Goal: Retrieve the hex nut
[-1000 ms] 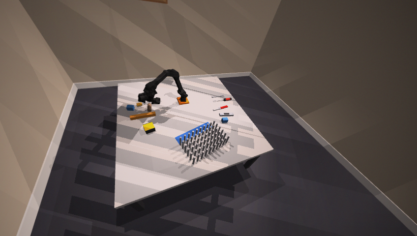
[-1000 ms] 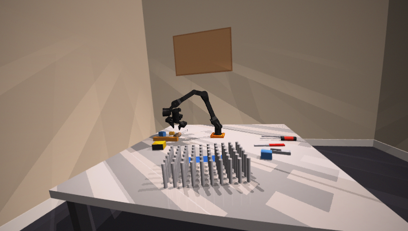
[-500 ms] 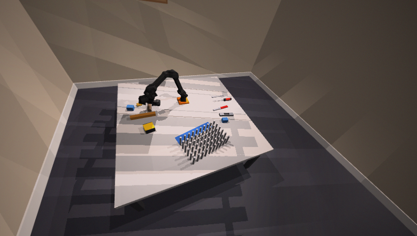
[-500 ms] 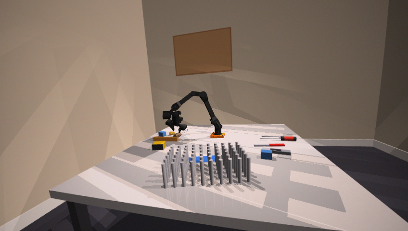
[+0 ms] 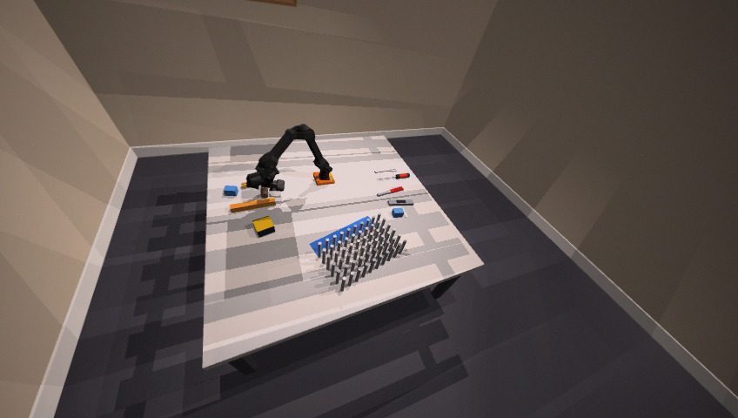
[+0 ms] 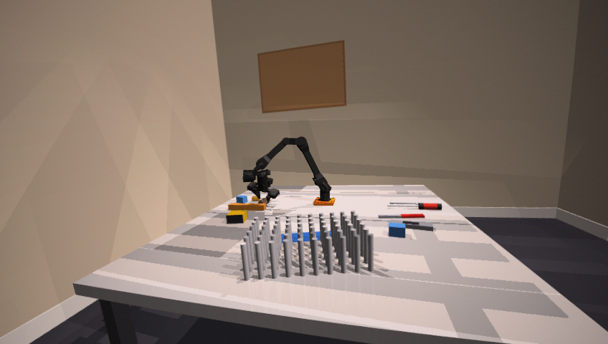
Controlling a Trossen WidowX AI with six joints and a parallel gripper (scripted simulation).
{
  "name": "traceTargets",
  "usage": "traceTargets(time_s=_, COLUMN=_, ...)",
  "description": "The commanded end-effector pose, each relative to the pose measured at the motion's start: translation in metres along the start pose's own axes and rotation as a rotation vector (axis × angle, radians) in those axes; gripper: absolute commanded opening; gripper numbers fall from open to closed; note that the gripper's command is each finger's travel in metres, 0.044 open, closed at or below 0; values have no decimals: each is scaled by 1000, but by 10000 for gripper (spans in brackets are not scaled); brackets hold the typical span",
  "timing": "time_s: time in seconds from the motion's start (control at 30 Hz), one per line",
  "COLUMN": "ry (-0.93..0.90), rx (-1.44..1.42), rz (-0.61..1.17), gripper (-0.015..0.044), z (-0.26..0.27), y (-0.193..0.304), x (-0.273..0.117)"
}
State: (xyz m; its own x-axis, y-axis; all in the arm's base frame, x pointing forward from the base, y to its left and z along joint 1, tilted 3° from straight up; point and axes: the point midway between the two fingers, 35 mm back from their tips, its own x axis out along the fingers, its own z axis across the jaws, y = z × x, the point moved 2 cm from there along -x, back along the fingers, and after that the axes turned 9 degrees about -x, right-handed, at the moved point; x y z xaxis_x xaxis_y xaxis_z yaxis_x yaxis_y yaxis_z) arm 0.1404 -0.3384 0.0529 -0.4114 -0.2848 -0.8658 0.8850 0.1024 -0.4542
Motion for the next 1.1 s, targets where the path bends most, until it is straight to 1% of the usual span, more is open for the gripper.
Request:
traceTargets(time_s=0.0, ry=0, rx=-2, rz=-6, gripper=280, z=-2, y=2, x=6)
traceTargets(time_s=0.13, ry=1, rx=-2, rz=-6, gripper=280, z=-4, y=4, x=10)
traceTargets(time_s=0.23, ry=1, rx=-2, rz=-6, gripper=201, z=-4, y=4, x=10)
traceTargets(time_s=0.5, ry=1, rx=-2, rz=-6, gripper=148, z=-4, y=4, x=10)
traceTargets(time_s=0.67, ry=-13, rx=-49, rz=10, gripper=17, z=2, y=-1, x=-1)
traceTargets(time_s=0.7, ry=-13, rx=-50, rz=10, gripper=0, z=5, y=-3, x=-6)
traceTargets(time_s=1.07, ry=-10, rx=-39, rz=8, gripper=0, z=24, y=-22, x=-54)
